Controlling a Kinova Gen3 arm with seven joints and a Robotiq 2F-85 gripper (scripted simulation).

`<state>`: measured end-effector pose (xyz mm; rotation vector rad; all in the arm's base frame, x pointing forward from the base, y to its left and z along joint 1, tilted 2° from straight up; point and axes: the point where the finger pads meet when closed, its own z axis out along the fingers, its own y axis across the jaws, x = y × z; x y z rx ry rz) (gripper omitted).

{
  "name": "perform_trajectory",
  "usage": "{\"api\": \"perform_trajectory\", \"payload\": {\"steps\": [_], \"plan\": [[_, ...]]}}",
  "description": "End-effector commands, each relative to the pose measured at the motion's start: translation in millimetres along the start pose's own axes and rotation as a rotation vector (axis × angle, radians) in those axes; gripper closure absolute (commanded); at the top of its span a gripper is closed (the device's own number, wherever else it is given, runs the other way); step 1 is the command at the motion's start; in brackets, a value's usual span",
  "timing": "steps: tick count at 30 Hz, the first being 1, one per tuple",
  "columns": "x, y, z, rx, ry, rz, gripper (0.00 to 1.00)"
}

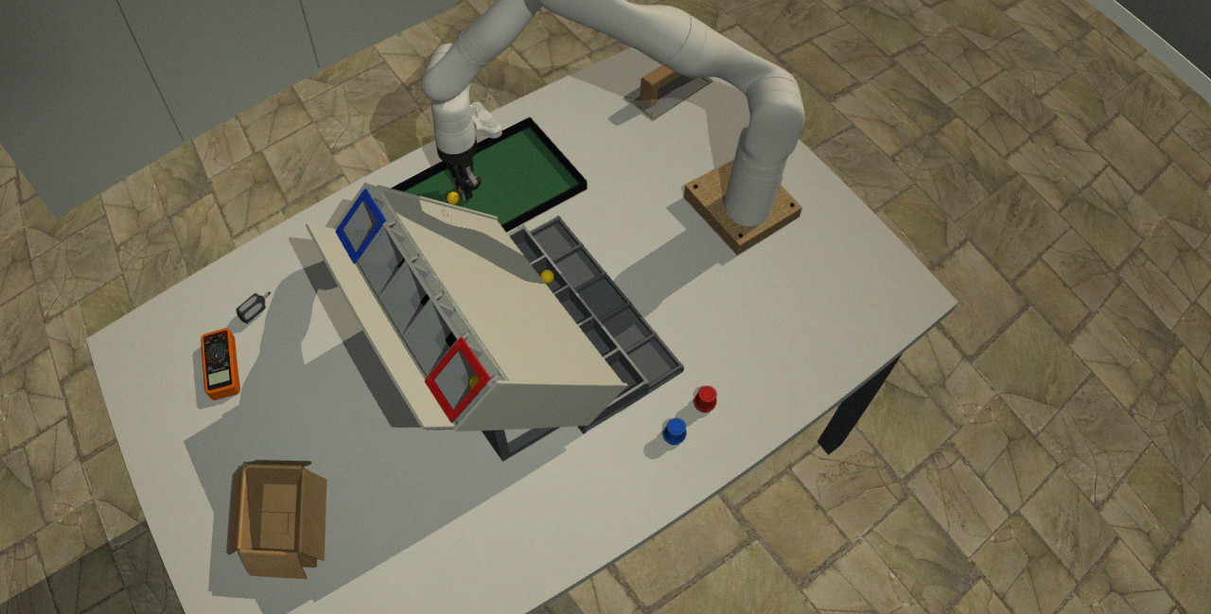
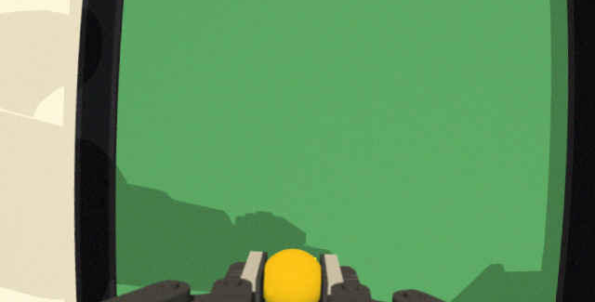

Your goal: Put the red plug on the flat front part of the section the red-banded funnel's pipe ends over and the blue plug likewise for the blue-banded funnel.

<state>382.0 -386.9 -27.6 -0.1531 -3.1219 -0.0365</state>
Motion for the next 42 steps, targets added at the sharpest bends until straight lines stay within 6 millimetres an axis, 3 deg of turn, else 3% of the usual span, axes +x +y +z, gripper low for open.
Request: {"api": "perform_trajectory", "payload": {"steps": [1,10,11,14,18,42], "plan": [[-1,0,-1,0.001,-0.002,0.000,1.00],[-1,0,-1,0.001,-0.002,0.000,1.00],[0,-1,-71,-0.005,0.004,-0.012,1.00],[2,1,-82,-0.005,0.004,-0.012,1.00],[1,-1,-131,-0.005,0.004,-0.012,1.00],[0,-2,-135,-0.012,0.008,-0.011,1.00]]}}
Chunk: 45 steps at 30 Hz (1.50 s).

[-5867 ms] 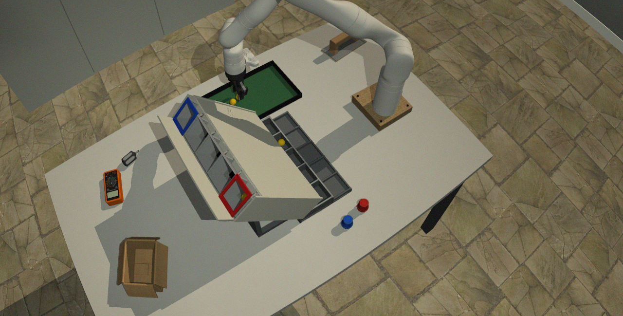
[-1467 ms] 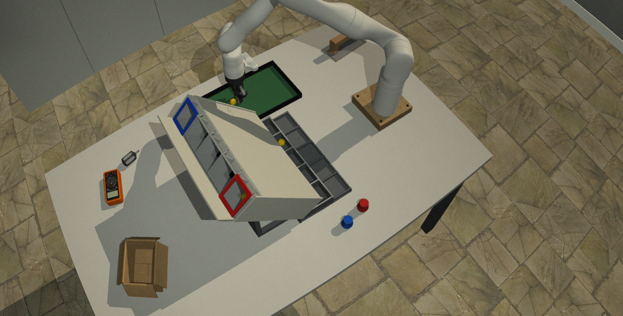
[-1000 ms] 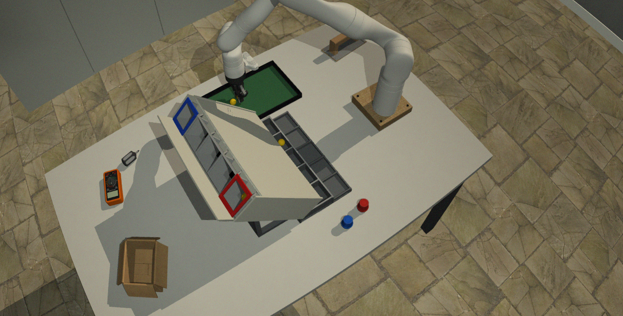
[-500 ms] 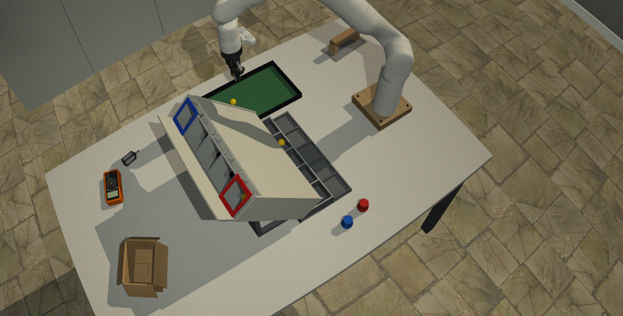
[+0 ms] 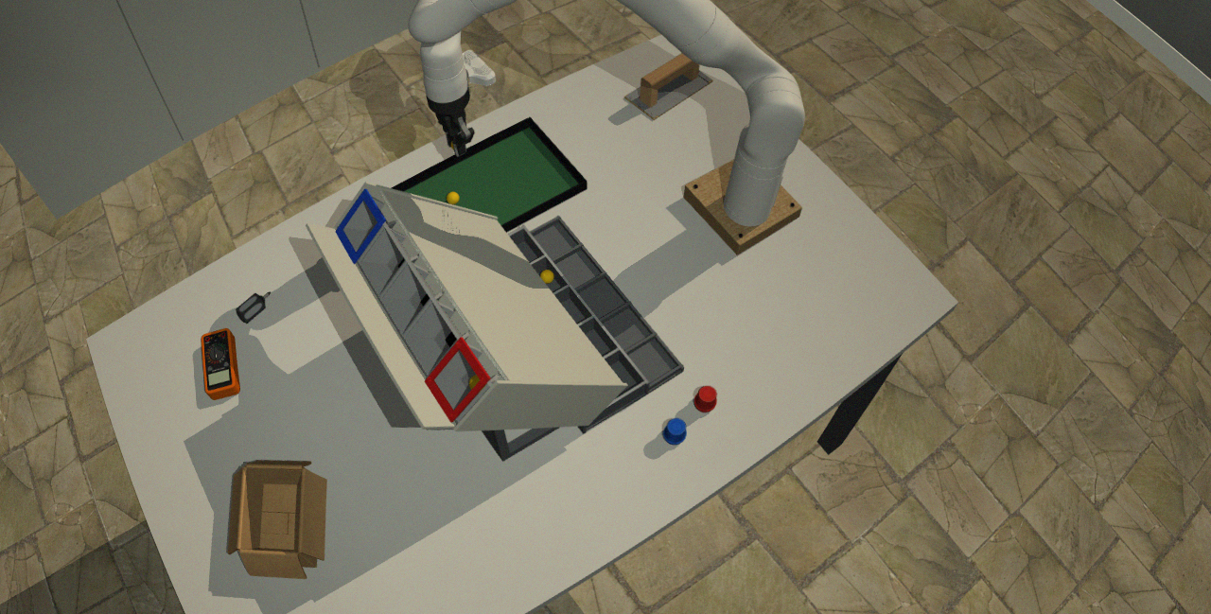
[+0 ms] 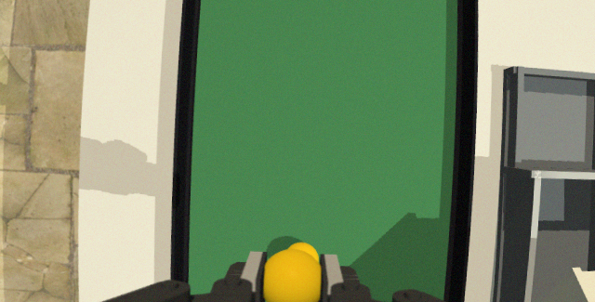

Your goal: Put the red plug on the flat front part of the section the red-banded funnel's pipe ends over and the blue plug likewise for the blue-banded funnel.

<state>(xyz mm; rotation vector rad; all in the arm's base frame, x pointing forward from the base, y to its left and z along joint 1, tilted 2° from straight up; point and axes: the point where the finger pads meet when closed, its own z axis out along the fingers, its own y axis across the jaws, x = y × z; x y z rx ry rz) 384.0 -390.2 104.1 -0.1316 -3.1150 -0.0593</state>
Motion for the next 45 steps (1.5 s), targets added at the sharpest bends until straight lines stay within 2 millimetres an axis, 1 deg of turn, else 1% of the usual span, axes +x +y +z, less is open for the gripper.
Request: {"api": "perform_trajectory", "payload": {"steps": [1,2,3,19,20,22,23,27,28,36,37,39,40,44,45], "plan": [[0,-1,-3,0.002,0.000,0.002,1.00],[0,-1,-3,0.002,0.000,0.002,1.00],[15,0,-42,0.011,-0.004,0.002,1.00],[15,0,-42,0.011,-0.004,0.002,1.00],[-9,57,-77,0.011,-0.010,0.007,1.00],[-10,61,-80,0.011,-0.010,0.007,1.00],[-12,70,-85,0.011,-0.010,0.007,1.00],[-28,114,-115,0.011,-0.010,0.007,1.00],[-31,121,-120,0.011,-0.010,0.007,1.00],[-31,121,-120,0.011,-0.010,0.007,1.00],[-49,174,-153,0.002,-0.007,0.011,1.00],[-51,180,-157,0.002,-0.007,0.011,1.00],[-53,189,-162,0.002,-0.007,0.011,1.00],[-70,234,-194,0.002,-0.007,0.011,1.00],[-70,234,-194,0.002,-0.007,0.011,1.00]]}}
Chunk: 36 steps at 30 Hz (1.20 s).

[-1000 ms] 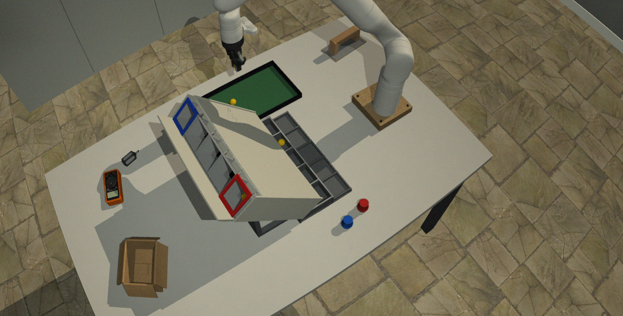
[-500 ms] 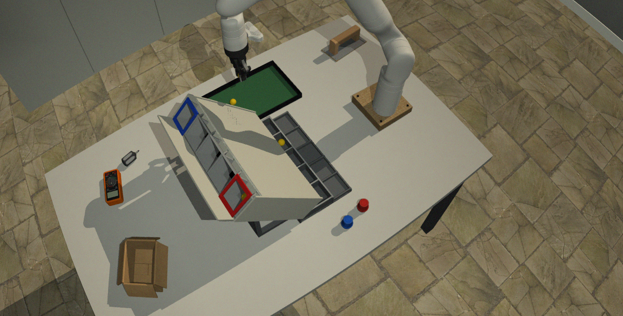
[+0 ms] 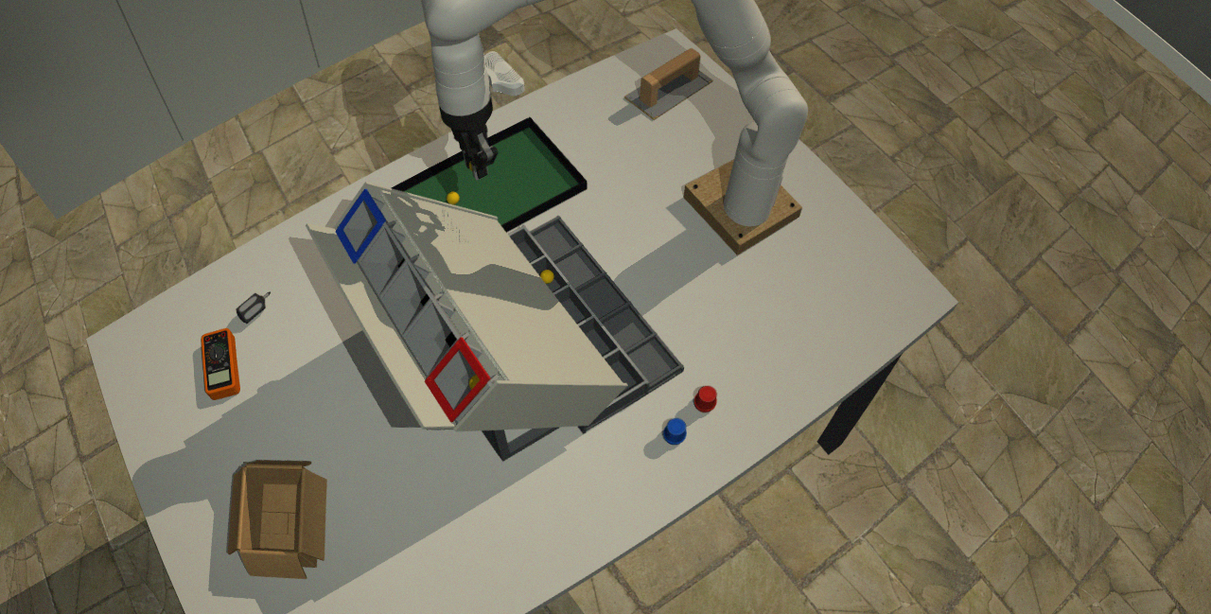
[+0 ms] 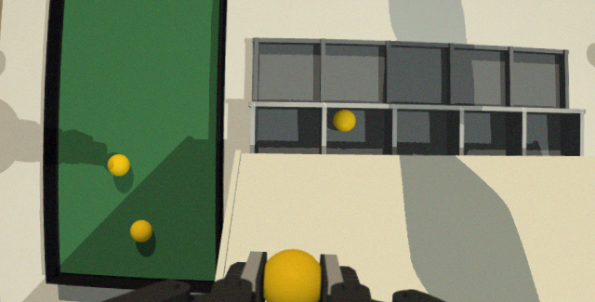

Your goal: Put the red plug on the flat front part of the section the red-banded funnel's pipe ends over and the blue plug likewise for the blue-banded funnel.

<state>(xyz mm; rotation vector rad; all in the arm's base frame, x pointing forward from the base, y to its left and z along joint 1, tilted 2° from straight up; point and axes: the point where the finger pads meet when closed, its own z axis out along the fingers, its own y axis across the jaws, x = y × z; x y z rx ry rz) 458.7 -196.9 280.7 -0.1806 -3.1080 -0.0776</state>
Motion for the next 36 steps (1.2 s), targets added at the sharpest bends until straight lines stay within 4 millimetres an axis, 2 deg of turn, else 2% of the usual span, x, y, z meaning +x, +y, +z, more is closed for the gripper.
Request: {"api": "perform_trajectory", "payload": {"steps": [1,8,9,25,26,29,36], "plan": [[-15,30,-23,0.014,-0.011,-0.021,1.00],[-15,30,-23,0.014,-0.011,-0.021,1.00],[-30,74,-53,0.008,-0.015,-0.021,1.00],[-30,74,-53,0.008,-0.015,-0.021,1.00],[-100,75,-54,0.007,-0.022,-0.030,1.00],[-111,76,-56,0.007,-0.022,-0.030,1.00],[-176,77,-55,0.007,-0.022,-0.030,1.00]]}}
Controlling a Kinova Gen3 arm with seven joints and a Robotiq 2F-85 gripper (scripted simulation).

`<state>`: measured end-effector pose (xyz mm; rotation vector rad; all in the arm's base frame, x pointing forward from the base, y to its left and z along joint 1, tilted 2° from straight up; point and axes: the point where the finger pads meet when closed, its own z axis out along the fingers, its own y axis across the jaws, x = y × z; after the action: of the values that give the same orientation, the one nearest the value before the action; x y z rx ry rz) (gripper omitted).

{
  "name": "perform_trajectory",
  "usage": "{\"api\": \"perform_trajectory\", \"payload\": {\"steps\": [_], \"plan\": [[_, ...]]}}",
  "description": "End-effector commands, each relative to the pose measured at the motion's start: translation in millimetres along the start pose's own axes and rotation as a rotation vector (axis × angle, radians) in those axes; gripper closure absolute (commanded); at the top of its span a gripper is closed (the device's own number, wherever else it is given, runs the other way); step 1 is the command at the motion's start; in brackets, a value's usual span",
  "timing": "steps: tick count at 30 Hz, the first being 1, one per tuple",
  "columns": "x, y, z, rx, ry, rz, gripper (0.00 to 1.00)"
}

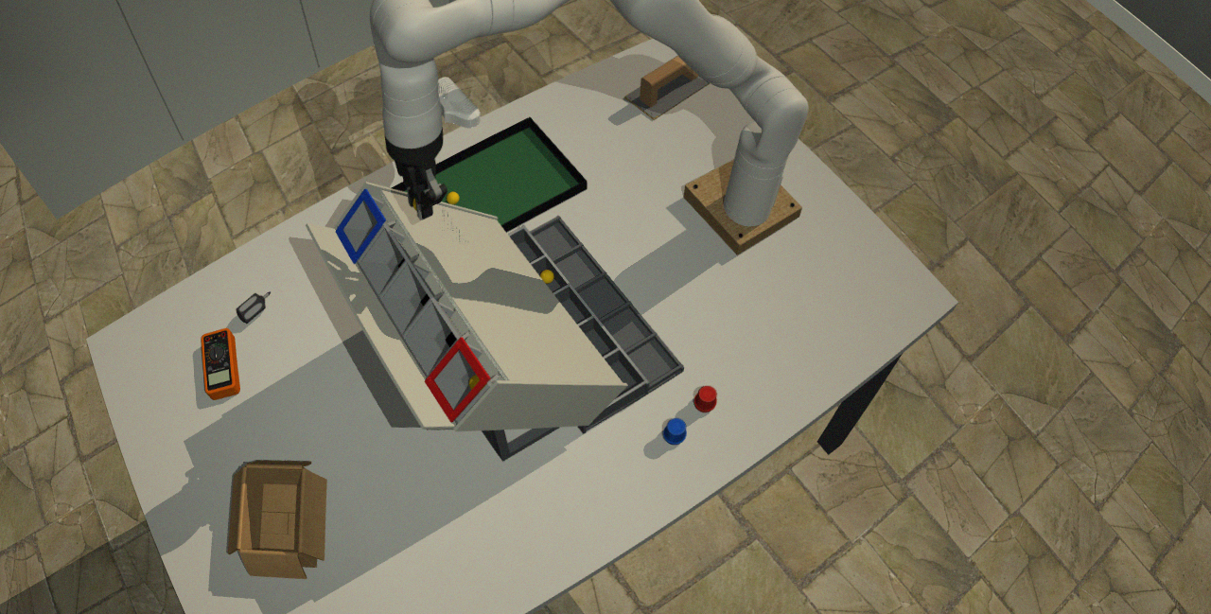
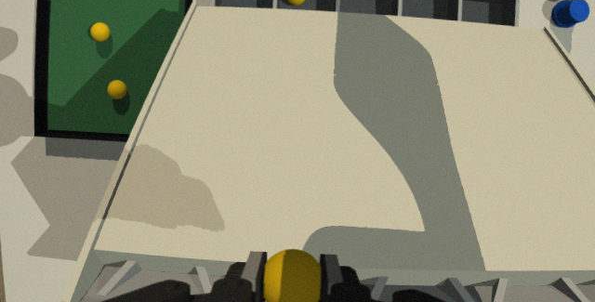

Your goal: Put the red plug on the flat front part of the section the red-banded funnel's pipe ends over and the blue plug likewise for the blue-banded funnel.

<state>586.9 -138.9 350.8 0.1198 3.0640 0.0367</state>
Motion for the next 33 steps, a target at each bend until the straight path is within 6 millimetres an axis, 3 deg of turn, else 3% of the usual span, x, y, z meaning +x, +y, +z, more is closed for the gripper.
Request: {"api": "perform_trajectory", "payload": {"steps": [1,6,7,33], "plan": [[-60,0,22,-0.015,0.080,0.010,1.00],[-60,0,22,-0.015,0.080,0.010,1.00],[-79,0,24,0.003,0.095,0.012,1.00],[-78,-1,24,0.002,0.094,0.014,1.00]]}}
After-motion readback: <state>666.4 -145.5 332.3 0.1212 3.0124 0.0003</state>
